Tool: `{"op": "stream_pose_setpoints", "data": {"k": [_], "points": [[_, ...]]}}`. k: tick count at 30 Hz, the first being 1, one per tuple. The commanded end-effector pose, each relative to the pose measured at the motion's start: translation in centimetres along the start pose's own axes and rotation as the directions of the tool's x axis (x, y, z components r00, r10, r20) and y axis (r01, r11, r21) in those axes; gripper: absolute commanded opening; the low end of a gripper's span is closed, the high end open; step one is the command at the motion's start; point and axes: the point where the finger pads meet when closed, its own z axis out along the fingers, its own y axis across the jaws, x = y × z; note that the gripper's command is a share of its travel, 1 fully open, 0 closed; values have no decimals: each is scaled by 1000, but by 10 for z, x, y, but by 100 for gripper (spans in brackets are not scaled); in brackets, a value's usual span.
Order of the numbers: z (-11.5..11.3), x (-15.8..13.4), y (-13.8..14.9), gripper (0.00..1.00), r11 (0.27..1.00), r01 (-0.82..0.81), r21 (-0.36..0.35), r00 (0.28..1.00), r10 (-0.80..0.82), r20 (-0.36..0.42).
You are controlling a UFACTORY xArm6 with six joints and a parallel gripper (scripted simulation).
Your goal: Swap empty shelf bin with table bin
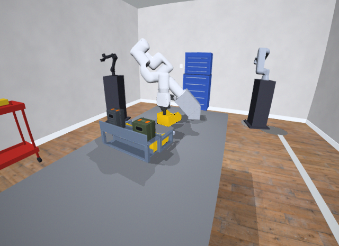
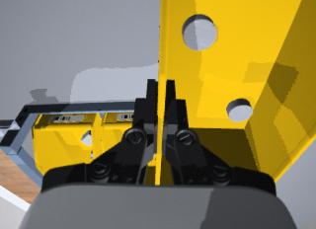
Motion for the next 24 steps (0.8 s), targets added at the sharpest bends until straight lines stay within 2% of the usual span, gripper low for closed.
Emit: {"op": "stream_pose_setpoints", "data": {"k": [1, 7, 11, 24], "points": [[-1, -2, -21, 0, 1000, 13, -2, 1000, -13, 2], [-1, -6, -75, 0, 999, 53, -2, 999, -53, 2], [-1, -7, -101, 0, 997, 71, -2, 997, -71, 2], [-1, -8, -111, 0, 997, 78, -2, 997, -78, 2]]}}
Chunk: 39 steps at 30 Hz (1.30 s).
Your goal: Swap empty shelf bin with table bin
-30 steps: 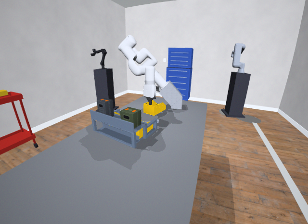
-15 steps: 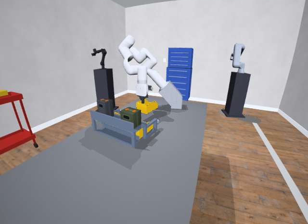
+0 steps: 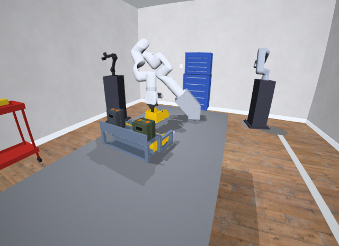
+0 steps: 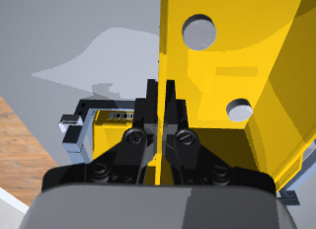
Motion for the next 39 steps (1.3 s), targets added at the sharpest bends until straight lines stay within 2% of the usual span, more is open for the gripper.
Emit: {"op": "stream_pose_setpoints", "data": {"k": [1, 13, 24, 39], "points": [[-1, -1, 0, 0, 1000, -1, -1, 1000, 1, 2], [1, -1, 0, 0, 1000, -1, -1, 1000, 1, 2], [17, -1, 0, 0, 1000, -1, -1, 1000, 1, 2], [60, -1, -1, 0, 1000, -1, -1, 1000, 1, 2]]}}
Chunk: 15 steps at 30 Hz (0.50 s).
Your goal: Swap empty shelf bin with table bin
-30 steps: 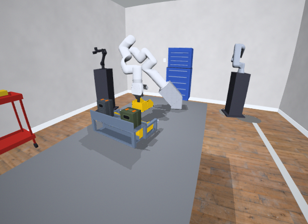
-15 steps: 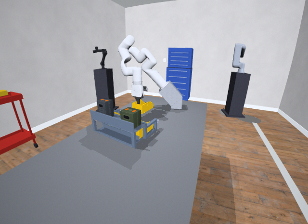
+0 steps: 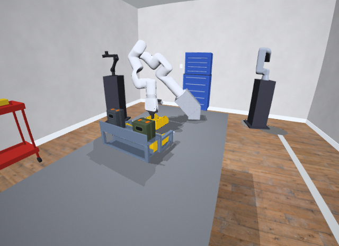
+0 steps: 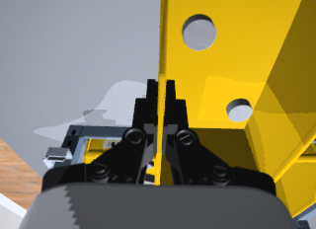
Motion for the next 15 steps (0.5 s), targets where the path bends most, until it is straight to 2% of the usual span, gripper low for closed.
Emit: {"op": "stream_pose_setpoints", "data": {"k": [1, 15], "points": [[7, -2, 0, 0, 1000, -1, 0, 1000, 1, 4], [24, -2, 0, 0, 1000, -1, 0, 1000, 1, 4]]}}
